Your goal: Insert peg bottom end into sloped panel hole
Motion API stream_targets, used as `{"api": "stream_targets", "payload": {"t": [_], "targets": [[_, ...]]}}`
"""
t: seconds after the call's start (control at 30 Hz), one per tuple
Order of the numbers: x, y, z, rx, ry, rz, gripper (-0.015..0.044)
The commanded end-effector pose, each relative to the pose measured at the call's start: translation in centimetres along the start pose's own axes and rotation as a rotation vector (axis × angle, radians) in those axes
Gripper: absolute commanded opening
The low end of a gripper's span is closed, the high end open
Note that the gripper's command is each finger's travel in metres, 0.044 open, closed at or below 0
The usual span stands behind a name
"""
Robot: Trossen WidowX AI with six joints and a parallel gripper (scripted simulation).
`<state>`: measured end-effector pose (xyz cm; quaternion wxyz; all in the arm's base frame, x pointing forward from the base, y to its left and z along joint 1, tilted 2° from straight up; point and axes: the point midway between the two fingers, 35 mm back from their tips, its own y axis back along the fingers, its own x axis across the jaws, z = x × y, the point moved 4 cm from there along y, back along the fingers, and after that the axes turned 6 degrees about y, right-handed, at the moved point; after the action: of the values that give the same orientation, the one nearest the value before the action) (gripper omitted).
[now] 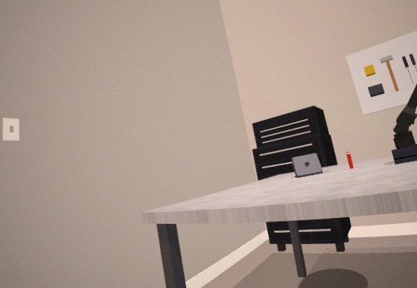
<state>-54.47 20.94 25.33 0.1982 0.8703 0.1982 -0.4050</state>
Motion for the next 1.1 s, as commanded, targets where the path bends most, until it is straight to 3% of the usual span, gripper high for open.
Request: {"api": "stream_targets", "payload": {"t": [0.0, 1.07], "targets": [[0.0, 0.0, -0.1, 0.0, 0.001, 0.001, 0.0426], [10.1, -7.2, -14.3, 0.122, -0.041, 0.25, 0.044]]}}
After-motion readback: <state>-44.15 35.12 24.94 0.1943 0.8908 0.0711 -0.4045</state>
